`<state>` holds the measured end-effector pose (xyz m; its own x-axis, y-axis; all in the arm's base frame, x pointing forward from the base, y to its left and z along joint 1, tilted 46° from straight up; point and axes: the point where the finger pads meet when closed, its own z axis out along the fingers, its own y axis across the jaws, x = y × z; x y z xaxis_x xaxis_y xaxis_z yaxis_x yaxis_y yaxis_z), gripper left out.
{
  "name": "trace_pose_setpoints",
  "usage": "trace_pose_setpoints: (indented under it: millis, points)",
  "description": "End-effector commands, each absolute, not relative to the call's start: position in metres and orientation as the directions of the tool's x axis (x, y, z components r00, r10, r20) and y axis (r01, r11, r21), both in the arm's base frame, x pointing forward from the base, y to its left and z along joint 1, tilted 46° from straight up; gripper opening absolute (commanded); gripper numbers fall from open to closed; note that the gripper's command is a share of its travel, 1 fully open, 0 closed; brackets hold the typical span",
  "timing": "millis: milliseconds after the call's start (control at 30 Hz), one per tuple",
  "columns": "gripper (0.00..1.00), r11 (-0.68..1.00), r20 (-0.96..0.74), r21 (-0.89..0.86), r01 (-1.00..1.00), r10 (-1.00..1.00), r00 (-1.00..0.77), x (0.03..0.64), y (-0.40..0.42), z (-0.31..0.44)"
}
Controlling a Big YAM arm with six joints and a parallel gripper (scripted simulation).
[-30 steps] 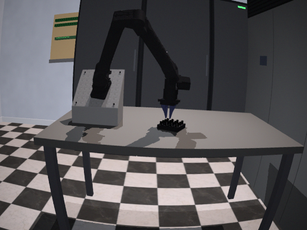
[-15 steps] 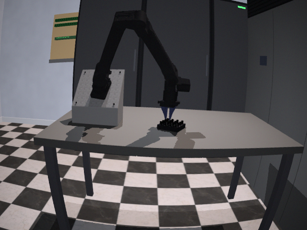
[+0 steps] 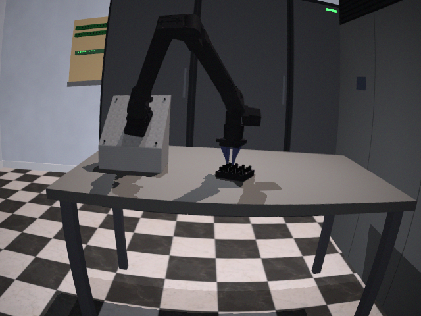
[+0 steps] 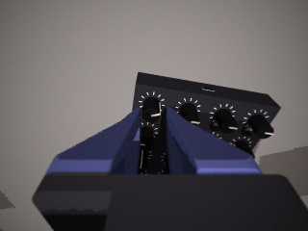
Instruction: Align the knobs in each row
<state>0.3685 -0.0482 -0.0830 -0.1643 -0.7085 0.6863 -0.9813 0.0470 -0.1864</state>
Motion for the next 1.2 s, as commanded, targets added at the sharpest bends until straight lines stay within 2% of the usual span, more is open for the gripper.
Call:
trace_pose_setpoints:
  millis: [0, 733, 767, 1167]
  points:
    - [0.19, 0.044, 0.680, -0.204, -0.978, -0.712, -0.174, 0.3747, -0.0482, -0.0809]
    - [0.19, 0.044, 0.680, -0.204, -0.978, -0.712, -0.174, 0.3747, -0.0482, -0.0809]
    - [0.08, 0.044, 0.680, -0.204, -0.978, -0.712, -0.174, 0.3747, -0.0482, -0.0809]
    - [0.08, 0.044, 0.680, -0.205, -0.978, -0.712, -0.174, 0.3747, -0.0482, -0.0809]
